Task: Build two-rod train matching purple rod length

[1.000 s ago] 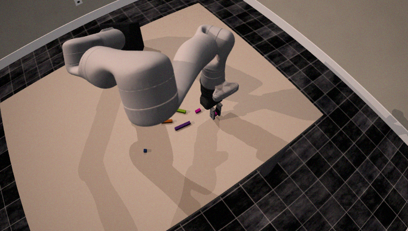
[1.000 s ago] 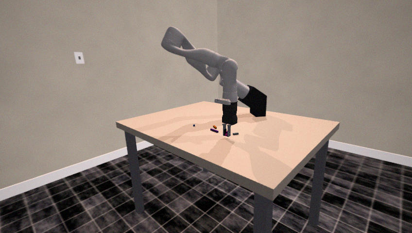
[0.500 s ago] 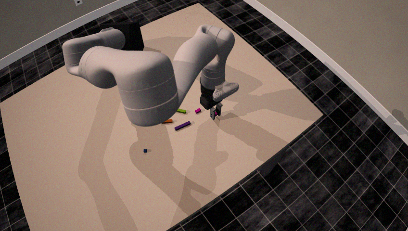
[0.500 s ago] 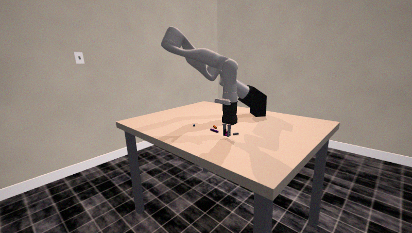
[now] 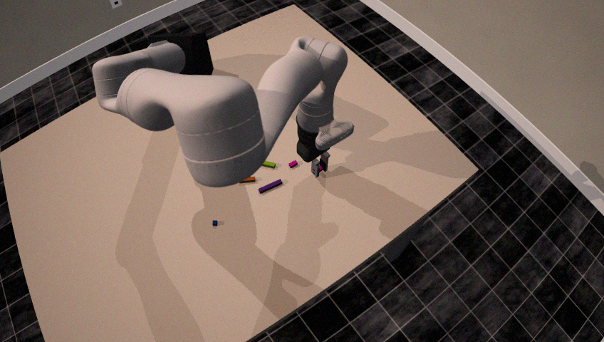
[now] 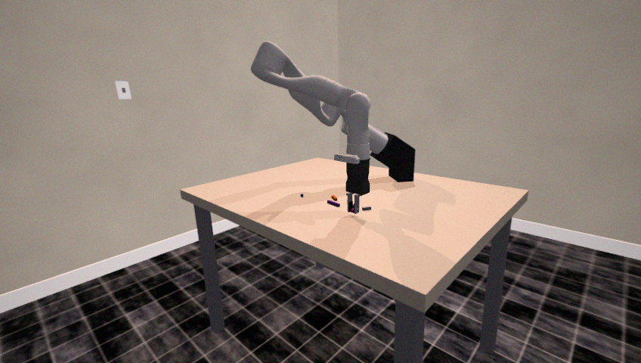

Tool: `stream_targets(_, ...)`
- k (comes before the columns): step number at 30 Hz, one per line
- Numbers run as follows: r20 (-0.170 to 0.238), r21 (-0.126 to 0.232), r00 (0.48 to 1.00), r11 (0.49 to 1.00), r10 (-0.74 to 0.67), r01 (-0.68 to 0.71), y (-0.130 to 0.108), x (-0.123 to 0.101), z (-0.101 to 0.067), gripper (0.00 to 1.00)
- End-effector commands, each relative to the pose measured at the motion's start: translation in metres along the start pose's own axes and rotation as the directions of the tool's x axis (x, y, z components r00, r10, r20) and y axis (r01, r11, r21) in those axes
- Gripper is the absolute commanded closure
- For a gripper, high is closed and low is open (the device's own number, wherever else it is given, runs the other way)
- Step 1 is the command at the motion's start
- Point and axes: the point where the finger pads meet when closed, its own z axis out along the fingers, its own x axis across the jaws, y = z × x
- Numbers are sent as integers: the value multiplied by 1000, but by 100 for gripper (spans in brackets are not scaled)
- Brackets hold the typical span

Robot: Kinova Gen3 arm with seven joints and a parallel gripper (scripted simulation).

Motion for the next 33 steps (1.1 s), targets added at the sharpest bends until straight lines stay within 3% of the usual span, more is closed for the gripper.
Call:
stream_targets(1,4,0,1000,1000,10,-10,0,-2,2,60)
stream_targets(33,4,0,1000,1000,10,-10,0,-2,8,60)
